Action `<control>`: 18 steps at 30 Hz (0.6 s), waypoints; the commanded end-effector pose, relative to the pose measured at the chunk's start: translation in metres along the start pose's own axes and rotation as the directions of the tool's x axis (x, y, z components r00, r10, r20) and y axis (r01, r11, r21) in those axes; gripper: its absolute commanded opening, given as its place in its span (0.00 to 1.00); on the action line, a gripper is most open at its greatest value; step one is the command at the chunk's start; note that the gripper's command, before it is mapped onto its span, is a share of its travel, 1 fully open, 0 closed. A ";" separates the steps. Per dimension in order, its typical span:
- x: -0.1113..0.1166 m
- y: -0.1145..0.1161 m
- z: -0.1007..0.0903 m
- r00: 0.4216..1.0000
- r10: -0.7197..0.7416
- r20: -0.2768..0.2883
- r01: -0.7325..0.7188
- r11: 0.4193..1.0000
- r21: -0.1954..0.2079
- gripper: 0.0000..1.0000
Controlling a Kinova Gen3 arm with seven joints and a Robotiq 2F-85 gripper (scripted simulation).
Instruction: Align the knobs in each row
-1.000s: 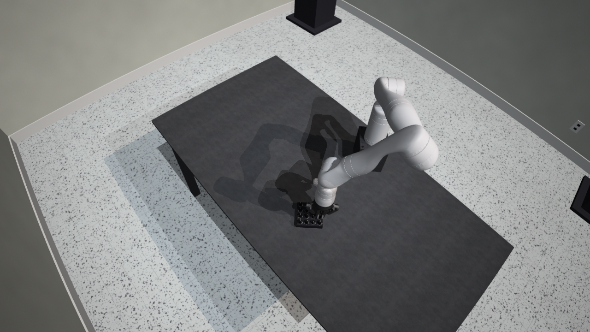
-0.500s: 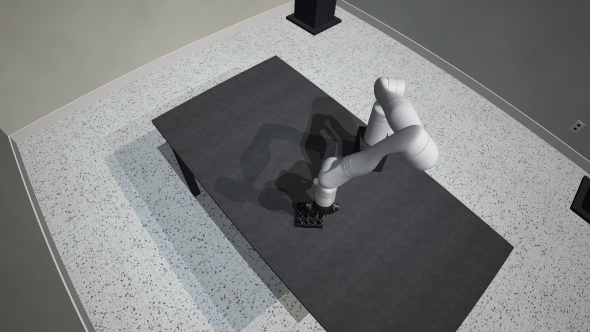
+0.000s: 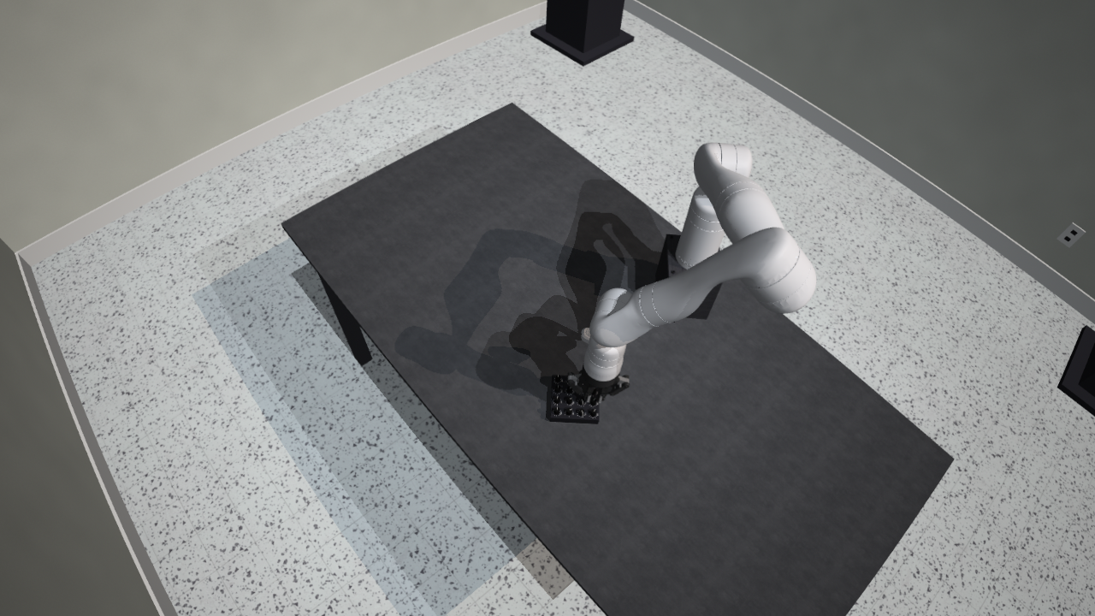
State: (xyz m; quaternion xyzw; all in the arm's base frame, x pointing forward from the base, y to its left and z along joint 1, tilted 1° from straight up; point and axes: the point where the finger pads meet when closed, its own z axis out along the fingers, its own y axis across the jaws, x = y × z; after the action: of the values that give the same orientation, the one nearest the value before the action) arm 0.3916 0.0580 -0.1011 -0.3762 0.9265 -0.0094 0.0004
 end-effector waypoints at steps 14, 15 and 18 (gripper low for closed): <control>-0.003 0.000 -0.030 1.000 -0.001 0.007 0.001 1.000 0.001 0.19; -0.003 0.000 -0.030 1.000 -0.001 0.007 0.001 1.000 0.001 0.19; -0.003 0.000 -0.030 1.000 -0.001 0.007 0.001 1.000 0.001 0.19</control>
State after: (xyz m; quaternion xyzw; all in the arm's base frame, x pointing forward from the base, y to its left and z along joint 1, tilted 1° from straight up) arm 0.3922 0.0597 -0.0718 -0.3765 0.9264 -0.0088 0.0021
